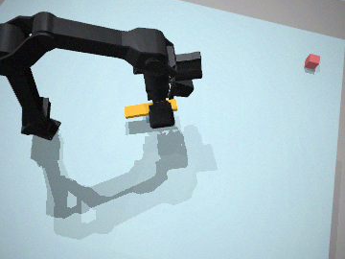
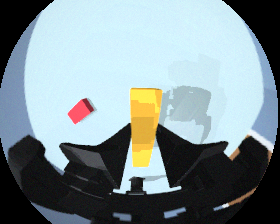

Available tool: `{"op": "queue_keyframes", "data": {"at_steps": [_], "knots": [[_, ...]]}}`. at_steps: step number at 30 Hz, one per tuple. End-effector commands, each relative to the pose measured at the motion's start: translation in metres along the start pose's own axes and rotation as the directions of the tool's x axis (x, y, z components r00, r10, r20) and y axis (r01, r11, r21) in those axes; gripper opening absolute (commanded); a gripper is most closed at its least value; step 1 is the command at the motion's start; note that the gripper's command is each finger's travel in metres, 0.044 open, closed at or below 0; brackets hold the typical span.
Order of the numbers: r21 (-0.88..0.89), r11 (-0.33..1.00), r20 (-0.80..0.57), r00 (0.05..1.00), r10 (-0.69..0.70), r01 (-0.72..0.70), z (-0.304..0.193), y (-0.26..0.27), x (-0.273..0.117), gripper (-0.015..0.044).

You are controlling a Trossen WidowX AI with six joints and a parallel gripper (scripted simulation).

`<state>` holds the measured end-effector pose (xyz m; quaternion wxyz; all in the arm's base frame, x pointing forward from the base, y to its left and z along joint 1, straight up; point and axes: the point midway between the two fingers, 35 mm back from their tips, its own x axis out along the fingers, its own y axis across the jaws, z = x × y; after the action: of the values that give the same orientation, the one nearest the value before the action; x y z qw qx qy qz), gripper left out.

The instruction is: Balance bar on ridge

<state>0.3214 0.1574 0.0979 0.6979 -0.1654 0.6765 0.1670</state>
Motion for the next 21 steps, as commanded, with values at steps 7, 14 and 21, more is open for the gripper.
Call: {"op": "queue_keyframes", "data": {"at_steps": [7, 14, 21], "knots": [[0.003, 1.000, 0.001, 1.000, 0.004, -0.004, 0.0003, 0.0006, 0.0012, 0.0000], [0.003, 1.000, 0.001, 1.000, 0.004, -0.004, 0.0002, 0.0006, 0.0017, 0.0000], [0.003, 1.000, 0.001, 1.000, 0.004, -0.004, 0.0001, 0.0006, 0.0023, 0.0000]]}}
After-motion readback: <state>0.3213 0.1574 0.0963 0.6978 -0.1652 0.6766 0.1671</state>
